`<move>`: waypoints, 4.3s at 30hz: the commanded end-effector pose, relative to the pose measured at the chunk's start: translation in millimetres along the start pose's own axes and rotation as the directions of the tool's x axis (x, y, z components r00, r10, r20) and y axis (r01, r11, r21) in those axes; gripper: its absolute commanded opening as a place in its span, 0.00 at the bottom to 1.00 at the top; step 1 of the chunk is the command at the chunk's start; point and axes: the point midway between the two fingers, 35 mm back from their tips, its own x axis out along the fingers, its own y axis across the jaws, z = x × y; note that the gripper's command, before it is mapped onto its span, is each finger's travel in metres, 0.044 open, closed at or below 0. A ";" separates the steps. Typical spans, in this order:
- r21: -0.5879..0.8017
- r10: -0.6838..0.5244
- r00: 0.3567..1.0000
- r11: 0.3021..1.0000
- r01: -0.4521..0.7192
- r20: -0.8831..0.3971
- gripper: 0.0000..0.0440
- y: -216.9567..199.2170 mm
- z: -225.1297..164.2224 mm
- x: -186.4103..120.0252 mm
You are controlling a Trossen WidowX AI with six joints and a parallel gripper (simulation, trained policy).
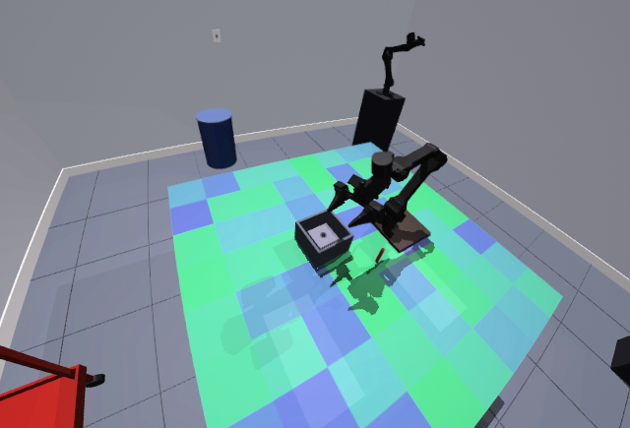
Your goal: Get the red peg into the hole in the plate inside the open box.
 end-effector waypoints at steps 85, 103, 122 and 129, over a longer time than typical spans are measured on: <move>0.380 -0.206 0.554 0.538 0.752 -0.806 0.00 22.1 -237.0 -52.4; 0.405 -0.310 0.636 0.561 0.723 -0.706 0.00 -13.3 -156.0 -36.2; 0.435 -0.392 0.627 0.477 0.764 -0.673 0.00 -78.0 -129.8 -9.5; 0.443 -0.396 0.617 0.449 0.776 -0.680 0.01 -96.8 -131.4 0.5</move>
